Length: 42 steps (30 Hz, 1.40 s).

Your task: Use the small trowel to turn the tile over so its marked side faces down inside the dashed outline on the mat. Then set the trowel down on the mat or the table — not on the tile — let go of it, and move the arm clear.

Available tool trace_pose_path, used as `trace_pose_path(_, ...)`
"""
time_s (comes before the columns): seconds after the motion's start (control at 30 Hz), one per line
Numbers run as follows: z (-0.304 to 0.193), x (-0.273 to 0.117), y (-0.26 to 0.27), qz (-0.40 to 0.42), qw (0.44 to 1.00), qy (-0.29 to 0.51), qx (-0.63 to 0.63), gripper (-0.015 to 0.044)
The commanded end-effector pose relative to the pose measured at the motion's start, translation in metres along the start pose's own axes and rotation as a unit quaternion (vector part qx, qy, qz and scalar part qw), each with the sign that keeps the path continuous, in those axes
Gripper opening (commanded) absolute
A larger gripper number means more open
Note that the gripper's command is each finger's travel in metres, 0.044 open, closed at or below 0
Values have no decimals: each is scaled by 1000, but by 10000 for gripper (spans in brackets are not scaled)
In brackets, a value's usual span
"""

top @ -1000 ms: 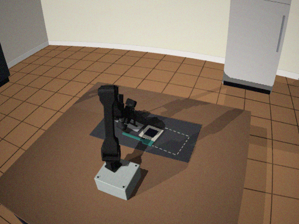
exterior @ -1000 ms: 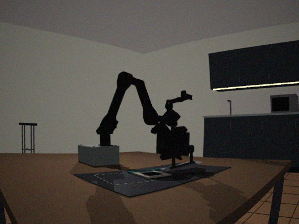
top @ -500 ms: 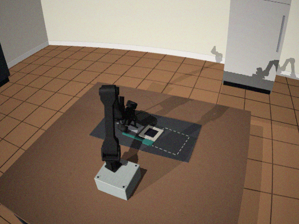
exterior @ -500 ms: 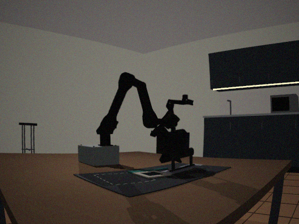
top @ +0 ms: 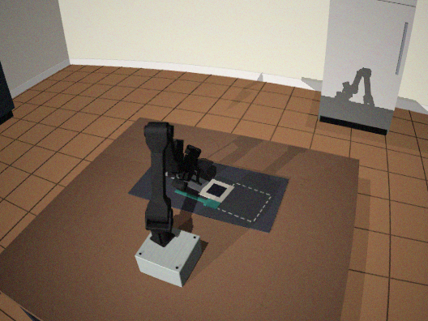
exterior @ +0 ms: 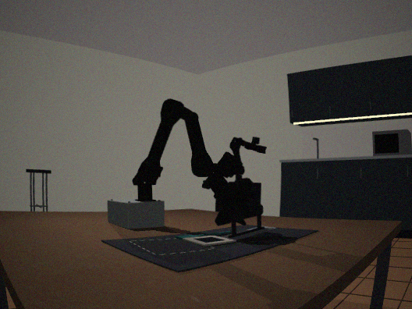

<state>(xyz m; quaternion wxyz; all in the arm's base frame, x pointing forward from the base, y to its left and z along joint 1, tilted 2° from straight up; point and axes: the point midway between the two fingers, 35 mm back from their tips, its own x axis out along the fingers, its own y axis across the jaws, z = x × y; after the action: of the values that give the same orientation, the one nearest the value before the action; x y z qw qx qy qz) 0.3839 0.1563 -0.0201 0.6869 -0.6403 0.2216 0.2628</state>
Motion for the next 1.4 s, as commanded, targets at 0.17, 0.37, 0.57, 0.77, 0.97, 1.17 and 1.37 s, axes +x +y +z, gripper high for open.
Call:
trace_pose_path(0.17, -17, -2, -1, -1, 1000, 4, 1, 0)
trace_pose_path(0.37, -27, -3, -1, -1, 1000, 4, 0, 0)
trace_pose_path(0.57, -29, -4, -2, -1, 1000, 9, -5, 0)
trace_pose_path(0.77, -24, -11, -10, -1, 999, 36, -38, 0)
trace_pose_path(0.97, -28, -20, -21, -2, 999, 37, -40, 0)
trace_pose_path(1.17, -35, -29, -32, -2, 998, 38, -40, 0)
trace_pose_path(1.37, -45, -36, -41, -2, 998, 38, -40, 0)
